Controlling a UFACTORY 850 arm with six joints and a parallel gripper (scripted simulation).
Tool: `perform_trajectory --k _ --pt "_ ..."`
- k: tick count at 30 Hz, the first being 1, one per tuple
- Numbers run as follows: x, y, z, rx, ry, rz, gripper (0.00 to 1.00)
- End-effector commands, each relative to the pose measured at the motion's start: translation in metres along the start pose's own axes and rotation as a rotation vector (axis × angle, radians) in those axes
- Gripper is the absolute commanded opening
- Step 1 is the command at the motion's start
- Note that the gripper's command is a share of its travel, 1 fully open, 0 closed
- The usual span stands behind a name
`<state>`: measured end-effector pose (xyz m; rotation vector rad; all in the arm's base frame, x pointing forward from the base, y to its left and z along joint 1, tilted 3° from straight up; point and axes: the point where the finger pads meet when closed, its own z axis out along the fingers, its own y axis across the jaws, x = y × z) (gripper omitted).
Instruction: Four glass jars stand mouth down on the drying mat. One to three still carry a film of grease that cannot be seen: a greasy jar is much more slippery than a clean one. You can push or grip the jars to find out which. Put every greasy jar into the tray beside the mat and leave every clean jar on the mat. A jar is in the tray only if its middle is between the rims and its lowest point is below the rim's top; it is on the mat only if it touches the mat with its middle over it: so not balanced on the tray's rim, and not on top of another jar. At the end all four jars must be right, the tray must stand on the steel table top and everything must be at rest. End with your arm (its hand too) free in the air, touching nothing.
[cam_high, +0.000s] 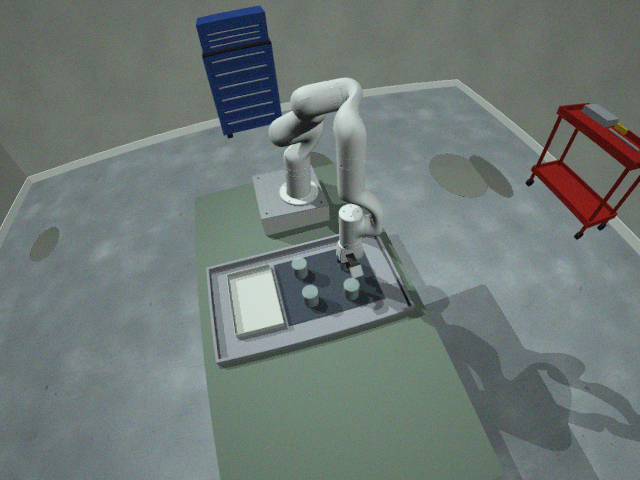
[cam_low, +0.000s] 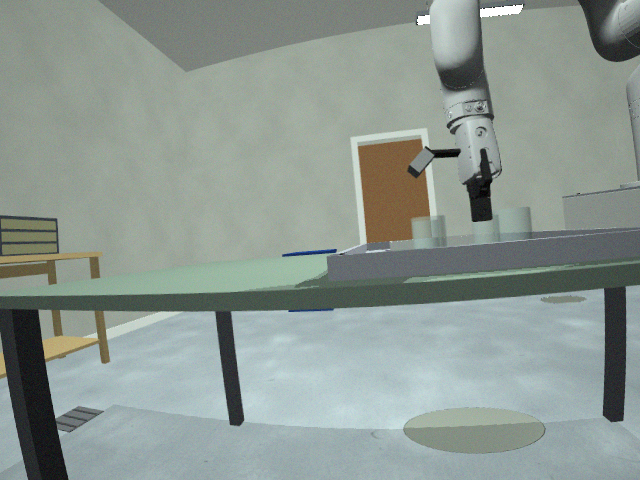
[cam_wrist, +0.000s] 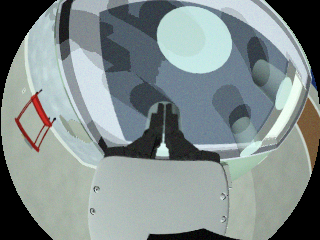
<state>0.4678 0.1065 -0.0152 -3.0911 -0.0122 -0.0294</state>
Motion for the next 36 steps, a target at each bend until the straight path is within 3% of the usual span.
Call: perform_trajectory --k 1,36 --pt "0.0002 -0.0002 -0.0005 0.001 0.002 0.0 0.0" --pt "-0.0039 -0.0002 -0.0005 0.001 0.002 0.0 0.0"
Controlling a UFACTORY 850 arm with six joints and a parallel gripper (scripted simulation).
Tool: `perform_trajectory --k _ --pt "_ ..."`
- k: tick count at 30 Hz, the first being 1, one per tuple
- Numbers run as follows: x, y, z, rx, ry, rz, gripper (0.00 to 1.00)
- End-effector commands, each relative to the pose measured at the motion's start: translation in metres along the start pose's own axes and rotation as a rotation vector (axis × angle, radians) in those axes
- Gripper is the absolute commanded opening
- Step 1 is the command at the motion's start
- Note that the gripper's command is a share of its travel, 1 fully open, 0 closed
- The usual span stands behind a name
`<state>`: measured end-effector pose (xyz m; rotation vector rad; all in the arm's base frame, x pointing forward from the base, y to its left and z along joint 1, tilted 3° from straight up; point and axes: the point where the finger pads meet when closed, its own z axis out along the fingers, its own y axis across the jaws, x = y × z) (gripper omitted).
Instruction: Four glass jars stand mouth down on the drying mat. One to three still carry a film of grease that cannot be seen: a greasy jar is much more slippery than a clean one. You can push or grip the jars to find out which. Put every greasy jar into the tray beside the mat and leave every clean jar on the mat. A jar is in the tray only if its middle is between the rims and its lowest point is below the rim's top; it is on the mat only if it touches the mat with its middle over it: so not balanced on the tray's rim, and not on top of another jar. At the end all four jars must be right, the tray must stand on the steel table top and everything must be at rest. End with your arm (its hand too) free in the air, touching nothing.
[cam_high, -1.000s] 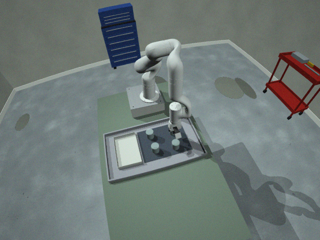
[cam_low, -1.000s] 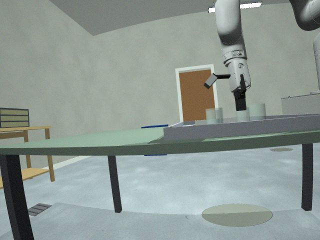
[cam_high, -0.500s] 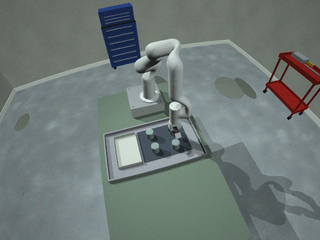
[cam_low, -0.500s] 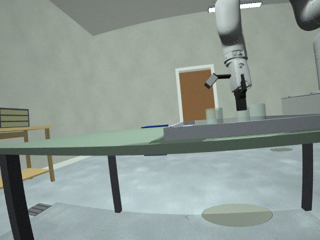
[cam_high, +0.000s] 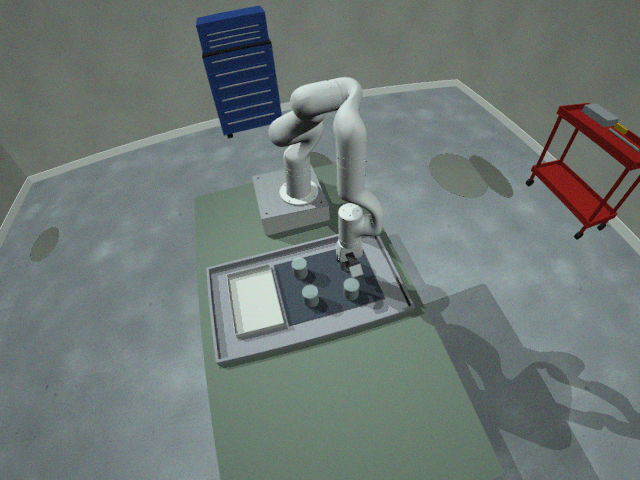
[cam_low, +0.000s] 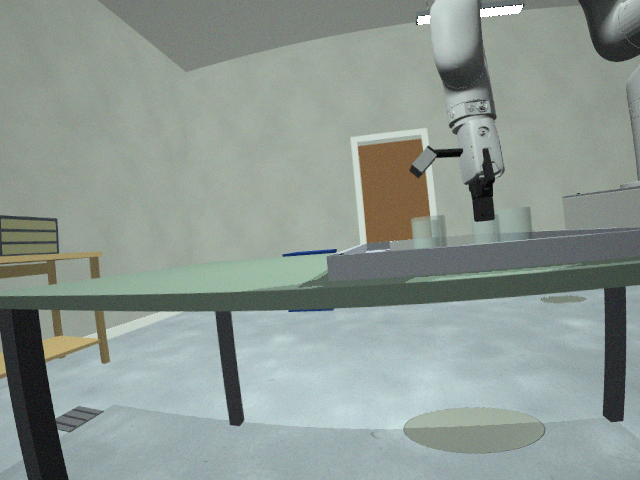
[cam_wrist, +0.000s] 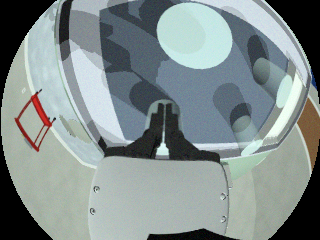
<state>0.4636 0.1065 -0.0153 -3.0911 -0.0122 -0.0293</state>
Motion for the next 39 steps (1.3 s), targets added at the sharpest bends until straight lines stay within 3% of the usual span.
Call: perform_trajectory --k 1,39 --pt "0.0002 -0.0002 -0.0005 0.001 0.002 0.0 0.0" --pt "-0.0043 -0.0002 -0.0026 0.001 0.002 0.0 0.0"
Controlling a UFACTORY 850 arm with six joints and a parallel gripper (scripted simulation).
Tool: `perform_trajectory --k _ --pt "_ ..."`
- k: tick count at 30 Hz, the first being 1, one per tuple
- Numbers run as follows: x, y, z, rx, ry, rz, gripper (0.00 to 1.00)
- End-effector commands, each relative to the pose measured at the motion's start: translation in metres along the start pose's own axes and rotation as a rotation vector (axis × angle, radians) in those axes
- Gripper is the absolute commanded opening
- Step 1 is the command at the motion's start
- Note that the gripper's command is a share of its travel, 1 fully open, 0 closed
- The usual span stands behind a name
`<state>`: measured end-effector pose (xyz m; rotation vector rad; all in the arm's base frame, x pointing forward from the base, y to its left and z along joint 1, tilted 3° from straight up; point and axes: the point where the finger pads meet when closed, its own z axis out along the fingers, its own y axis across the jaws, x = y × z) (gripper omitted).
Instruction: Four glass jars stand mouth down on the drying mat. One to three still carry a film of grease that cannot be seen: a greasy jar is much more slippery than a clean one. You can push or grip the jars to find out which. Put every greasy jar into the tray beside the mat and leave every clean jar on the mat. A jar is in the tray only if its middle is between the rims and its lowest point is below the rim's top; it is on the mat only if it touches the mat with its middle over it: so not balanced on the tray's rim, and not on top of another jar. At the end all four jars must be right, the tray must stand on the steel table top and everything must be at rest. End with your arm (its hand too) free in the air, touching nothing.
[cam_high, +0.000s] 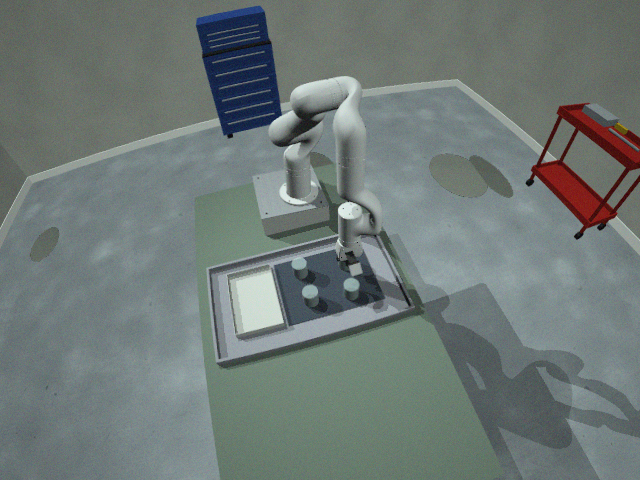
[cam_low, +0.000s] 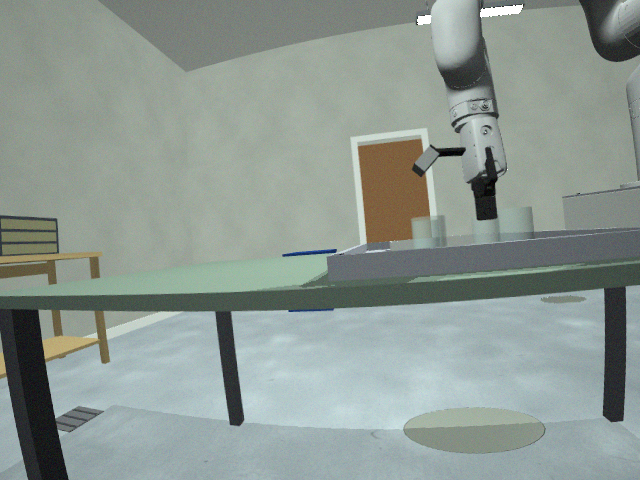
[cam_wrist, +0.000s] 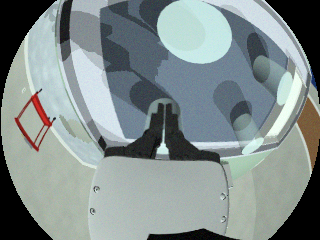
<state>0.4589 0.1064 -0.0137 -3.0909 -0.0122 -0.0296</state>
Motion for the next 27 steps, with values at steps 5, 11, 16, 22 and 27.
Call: perform_trajectory --k 5,11,16,22,27 --pt "-0.0001 -0.0002 -0.0013 0.001 0.002 0.0 0.0" --pt "-0.0009 -0.0002 -0.0019 0.001 0.002 0.0 0.0" --pt "-0.0016 -0.0002 -0.0024 0.001 0.002 0.0 0.0" --pt "-0.0021 -0.0002 -0.0029 0.001 0.002 0.0 0.0" --pt "-0.0028 -0.0002 -0.0034 0.001 0.002 0.0 0.0"
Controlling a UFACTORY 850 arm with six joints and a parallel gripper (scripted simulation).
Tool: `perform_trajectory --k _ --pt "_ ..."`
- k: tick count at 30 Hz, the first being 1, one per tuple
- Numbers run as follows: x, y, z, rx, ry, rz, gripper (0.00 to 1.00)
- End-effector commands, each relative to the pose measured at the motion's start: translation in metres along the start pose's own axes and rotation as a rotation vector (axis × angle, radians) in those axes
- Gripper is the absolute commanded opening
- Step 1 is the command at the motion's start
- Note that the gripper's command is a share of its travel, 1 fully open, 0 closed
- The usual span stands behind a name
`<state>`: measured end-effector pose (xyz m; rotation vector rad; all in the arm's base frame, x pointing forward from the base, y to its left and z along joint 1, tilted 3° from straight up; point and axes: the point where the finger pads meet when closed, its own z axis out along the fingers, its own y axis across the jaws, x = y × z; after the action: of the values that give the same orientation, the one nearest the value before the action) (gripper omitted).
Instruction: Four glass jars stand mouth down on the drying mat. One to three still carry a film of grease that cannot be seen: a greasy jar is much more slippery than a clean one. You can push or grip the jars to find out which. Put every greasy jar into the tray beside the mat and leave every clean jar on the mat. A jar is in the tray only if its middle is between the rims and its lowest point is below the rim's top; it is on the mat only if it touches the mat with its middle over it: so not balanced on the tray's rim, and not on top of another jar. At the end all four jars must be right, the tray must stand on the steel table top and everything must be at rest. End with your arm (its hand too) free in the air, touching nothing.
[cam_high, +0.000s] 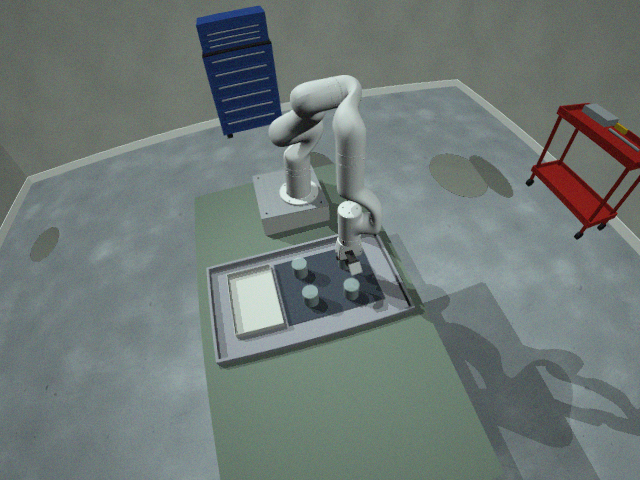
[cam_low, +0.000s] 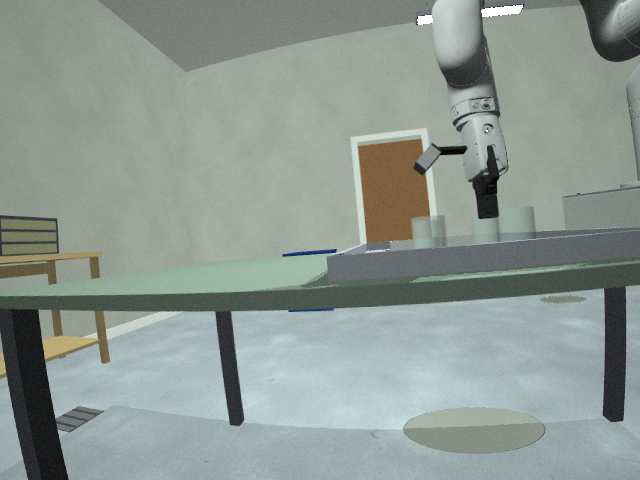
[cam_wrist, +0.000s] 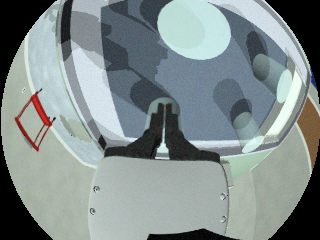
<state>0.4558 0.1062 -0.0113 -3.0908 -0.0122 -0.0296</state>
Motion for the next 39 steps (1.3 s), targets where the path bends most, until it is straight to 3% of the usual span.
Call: perform_trajectory --k 1,39 --pt "0.0002 -0.0002 -0.001 0.0 0.002 0.0 0.0" --pt "0.0034 -0.0002 -0.0019 0.0 0.002 0.0 0.0"
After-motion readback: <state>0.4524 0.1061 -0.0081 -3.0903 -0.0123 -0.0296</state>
